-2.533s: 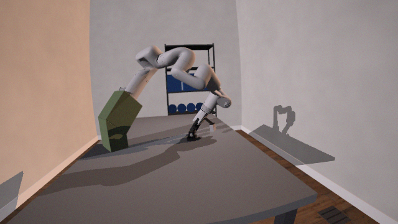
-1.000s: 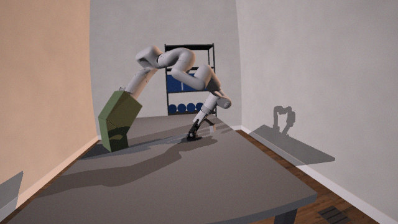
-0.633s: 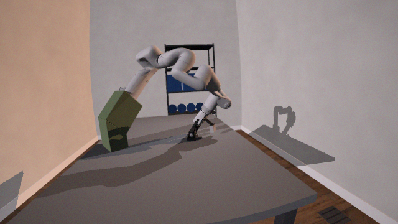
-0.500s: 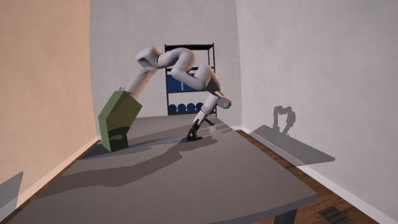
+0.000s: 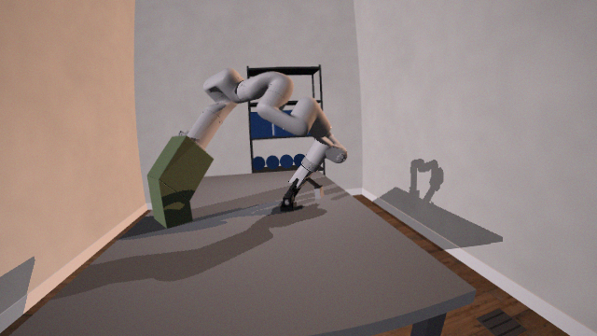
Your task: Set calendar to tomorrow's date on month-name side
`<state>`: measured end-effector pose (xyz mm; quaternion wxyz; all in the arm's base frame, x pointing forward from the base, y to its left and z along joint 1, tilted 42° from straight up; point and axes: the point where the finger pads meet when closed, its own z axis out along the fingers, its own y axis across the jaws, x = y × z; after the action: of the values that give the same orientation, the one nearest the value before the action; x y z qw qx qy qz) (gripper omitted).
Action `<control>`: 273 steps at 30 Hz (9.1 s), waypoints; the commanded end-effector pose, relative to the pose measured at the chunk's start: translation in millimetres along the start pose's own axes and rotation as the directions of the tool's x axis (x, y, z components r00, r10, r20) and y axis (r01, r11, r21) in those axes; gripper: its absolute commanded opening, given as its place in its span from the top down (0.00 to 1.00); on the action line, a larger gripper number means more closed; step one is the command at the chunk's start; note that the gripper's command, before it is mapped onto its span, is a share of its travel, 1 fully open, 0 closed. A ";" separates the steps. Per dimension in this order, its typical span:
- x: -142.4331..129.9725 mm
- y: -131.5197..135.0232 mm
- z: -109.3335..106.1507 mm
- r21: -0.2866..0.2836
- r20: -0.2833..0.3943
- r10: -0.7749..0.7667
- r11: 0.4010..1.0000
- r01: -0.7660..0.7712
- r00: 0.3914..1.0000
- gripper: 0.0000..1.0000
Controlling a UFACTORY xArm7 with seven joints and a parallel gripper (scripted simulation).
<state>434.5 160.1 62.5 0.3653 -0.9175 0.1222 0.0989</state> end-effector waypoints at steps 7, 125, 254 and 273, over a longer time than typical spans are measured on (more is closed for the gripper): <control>0.4 -0.5 -1.3 0.001 -0.002 -0.001 1.000 0.001 1.000 0.71; -43.9 -1.9 -59.2 0.003 -0.317 0.001 1.000 0.000 0.949 0.29; -46.5 17.2 -63.9 -0.464 0.337 -0.845 -0.533 0.708 -0.415 0.00; -50.1 8.9 -62.2 -0.228 0.529 -0.428 -0.903 0.364 -0.733 0.00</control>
<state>390.0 116.6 113.2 -0.0864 -0.4791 -0.8083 -0.3311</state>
